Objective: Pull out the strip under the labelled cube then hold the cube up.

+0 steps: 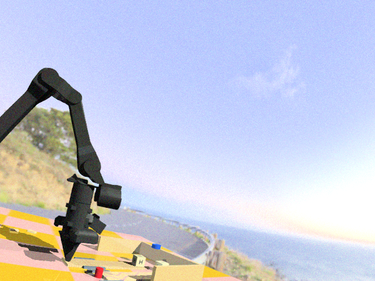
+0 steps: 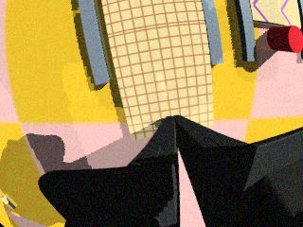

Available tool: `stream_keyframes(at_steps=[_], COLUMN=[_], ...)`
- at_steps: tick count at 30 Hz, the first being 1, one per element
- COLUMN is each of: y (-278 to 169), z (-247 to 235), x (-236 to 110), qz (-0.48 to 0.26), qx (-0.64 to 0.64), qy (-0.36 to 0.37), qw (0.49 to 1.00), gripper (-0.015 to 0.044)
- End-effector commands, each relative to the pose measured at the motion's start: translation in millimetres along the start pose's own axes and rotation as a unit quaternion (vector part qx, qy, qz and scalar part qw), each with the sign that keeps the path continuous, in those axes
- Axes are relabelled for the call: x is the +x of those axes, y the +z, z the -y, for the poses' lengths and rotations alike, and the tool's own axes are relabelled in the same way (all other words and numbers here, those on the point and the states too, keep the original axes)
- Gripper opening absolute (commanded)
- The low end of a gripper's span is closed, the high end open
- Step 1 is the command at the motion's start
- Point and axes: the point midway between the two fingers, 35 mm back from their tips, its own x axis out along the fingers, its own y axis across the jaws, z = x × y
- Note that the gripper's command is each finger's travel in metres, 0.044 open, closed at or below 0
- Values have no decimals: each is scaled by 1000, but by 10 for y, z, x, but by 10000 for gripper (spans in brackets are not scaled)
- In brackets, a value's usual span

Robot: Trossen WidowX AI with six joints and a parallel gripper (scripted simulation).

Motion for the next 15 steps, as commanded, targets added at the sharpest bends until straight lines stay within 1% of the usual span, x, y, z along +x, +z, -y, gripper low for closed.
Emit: stream_keyframes(at_steps=[1,15], y=[-158,-352], z=[-14,-12], x=[57,60], qz=[-16,-16], qx=[-2,-2], qy=[2,2], qw=[1000,1000], gripper=[0,0])
